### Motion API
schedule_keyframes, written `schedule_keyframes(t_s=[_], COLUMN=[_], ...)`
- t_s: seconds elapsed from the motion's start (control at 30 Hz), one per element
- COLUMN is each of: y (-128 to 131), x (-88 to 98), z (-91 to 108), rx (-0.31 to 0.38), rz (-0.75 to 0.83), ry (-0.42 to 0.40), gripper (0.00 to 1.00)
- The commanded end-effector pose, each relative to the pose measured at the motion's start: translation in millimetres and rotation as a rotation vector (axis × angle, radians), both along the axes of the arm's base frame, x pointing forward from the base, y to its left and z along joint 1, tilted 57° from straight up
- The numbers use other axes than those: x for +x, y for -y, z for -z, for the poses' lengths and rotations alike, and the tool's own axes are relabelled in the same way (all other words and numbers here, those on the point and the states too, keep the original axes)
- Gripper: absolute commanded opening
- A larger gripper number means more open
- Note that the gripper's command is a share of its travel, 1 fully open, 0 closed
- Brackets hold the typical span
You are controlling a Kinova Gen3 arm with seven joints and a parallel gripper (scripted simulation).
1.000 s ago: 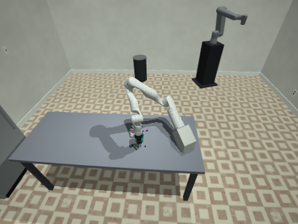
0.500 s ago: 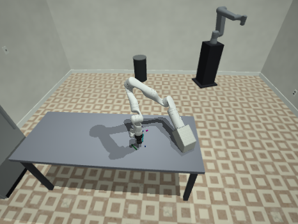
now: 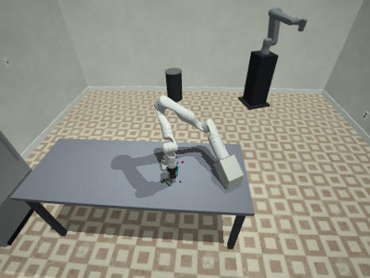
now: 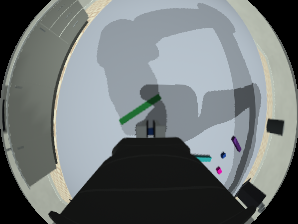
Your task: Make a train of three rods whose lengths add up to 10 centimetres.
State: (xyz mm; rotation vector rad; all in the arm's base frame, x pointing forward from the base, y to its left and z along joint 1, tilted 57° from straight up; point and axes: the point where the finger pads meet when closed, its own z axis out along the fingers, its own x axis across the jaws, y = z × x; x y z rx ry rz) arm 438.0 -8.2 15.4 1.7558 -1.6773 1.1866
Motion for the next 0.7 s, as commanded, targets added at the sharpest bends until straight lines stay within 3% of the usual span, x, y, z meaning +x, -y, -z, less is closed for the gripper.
schedule_keyframes(t_s=[0.0, 0.37, 0.67], y=[-1, -10, -59], x=[0.2, -2.9, -20.4], z=[-0.1, -6.0, -39.6], rx=[0.001, 0.001, 0.001], rz=[-0.002, -0.002, -0.002], ry=[0.001, 0.001, 0.001], gripper=[0.24, 0.24, 0.24])
